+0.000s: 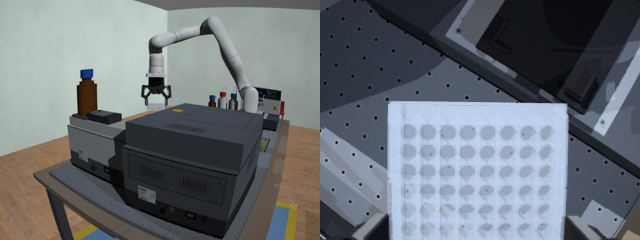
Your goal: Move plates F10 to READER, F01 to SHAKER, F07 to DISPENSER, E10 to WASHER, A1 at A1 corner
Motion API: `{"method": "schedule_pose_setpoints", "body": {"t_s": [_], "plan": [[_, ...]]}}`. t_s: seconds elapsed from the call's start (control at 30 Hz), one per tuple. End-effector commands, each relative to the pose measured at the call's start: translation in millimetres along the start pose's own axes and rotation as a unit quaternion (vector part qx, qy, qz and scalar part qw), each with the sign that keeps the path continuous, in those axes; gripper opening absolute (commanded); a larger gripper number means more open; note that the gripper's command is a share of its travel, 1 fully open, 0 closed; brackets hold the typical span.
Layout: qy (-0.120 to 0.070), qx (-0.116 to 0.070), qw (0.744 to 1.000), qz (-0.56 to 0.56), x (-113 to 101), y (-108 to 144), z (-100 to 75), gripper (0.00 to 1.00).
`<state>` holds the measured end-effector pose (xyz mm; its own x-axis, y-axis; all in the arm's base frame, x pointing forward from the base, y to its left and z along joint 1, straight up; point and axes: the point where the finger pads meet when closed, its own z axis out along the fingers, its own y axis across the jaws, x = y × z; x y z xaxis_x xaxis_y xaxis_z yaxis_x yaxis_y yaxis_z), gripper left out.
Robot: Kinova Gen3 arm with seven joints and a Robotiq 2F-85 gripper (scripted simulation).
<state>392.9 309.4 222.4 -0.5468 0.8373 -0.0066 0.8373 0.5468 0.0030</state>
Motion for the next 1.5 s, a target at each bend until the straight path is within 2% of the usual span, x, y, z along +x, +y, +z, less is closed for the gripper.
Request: {"method": "schedule_pose_setpoints", "body": {"t_s": [0.0, 0.97, 1.1, 1.47], "plan": [[0.001, -0.002, 1.0, -0.013, -6.1, -2.9, -1.1, 0.94], [0.001, -0.002, 0.99, -0.144, -83.4, -44.6, -0.8, 0.94], [0.001, -0.002, 0.989, -0.149, -87.3, -46.8, -0.7, 0.94], [0.0, -0.002, 0.977, -0.212, -119.6, -64.2, -0.6, 0.94]]}}
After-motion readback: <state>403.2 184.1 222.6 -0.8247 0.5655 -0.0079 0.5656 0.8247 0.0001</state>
